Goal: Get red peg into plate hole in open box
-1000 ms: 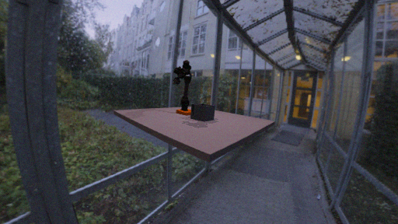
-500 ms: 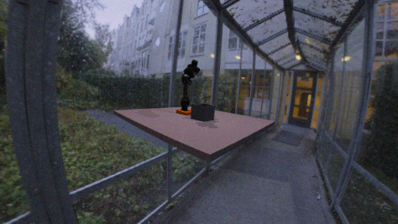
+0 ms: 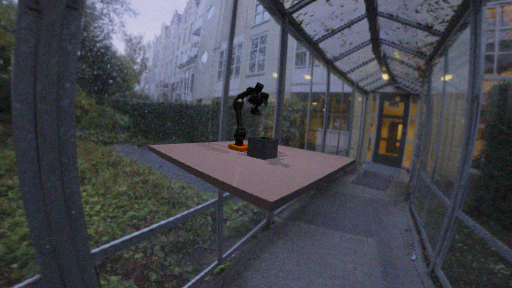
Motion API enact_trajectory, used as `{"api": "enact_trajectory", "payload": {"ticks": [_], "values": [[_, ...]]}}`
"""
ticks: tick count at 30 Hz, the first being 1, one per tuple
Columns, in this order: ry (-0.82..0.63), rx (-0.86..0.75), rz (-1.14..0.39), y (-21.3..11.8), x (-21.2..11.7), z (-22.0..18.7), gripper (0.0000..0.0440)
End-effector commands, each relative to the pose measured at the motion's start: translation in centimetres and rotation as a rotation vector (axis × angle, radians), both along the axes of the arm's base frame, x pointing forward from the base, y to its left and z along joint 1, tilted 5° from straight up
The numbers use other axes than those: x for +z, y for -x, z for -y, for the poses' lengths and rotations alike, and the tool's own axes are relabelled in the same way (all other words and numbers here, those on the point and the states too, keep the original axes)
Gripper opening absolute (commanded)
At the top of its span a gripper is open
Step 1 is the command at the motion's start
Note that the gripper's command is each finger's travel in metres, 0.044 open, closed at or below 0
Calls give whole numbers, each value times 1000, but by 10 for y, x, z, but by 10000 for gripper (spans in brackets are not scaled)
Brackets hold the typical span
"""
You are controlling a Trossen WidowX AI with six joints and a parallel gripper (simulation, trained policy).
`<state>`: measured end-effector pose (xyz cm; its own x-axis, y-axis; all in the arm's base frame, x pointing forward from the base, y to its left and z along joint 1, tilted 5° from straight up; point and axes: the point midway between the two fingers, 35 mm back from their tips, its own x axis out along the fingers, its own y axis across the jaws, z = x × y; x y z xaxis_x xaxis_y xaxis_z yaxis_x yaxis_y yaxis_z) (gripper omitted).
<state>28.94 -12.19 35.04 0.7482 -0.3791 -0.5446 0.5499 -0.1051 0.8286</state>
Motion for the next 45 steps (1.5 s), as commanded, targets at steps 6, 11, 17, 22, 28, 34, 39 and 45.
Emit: {"api": "enact_trajectory", "payload": {"ticks": [6,11,17,22,28,34,39,45], "values": [[-153,137,-55,-10,-28,-52,440],[-235,218,-116,-11,-46,-84,440],[-321,310,-216,-5,-70,-120,440],[-381,378,-319,5,-92,-148,440],[-436,446,-459,22,-119,-177,440],[-467,496,-604,43,-144,-200,440],[-474,525,-718,61,-163,-214,440],[-462,548,-837,81,-184,-224,440]]}}
